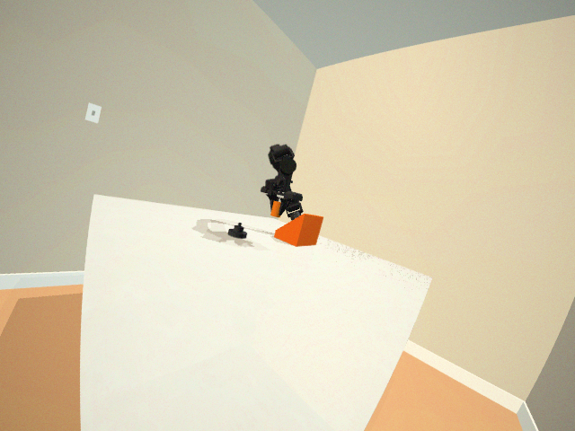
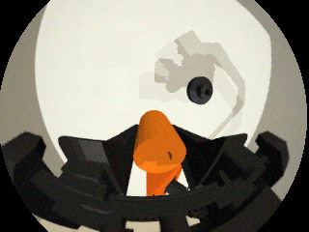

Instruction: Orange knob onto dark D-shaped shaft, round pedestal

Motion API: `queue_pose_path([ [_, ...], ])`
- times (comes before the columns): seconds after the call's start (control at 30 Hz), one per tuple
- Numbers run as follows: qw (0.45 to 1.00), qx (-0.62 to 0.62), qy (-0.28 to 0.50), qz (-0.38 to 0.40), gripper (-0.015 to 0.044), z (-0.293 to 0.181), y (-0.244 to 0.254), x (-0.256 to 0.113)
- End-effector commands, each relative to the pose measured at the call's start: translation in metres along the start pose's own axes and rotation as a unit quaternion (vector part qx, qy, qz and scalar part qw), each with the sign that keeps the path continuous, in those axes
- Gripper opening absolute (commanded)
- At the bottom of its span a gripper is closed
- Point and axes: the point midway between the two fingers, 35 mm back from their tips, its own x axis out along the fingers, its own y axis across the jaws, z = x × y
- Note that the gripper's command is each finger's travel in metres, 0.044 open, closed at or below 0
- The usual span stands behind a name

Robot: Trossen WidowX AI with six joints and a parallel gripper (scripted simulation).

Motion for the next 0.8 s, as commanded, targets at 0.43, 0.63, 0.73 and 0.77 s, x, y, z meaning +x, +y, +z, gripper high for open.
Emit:
queue_pose_path([
  [0.43,1.000,-0.003,-0.006,0.004,0.0000,0.026,-0.045,0.012],
  [0.63,1.000,-0.003,-0.007,0.003,0.0000,0.033,-0.061,0.017],
  [0.73,1.000,-0.004,-0.007,0.003,0.0000,0.036,-0.070,0.019],
  [0.77,1.000,-0.003,-0.007,0.002,0.0000,0.037,-0.073,0.020],
])
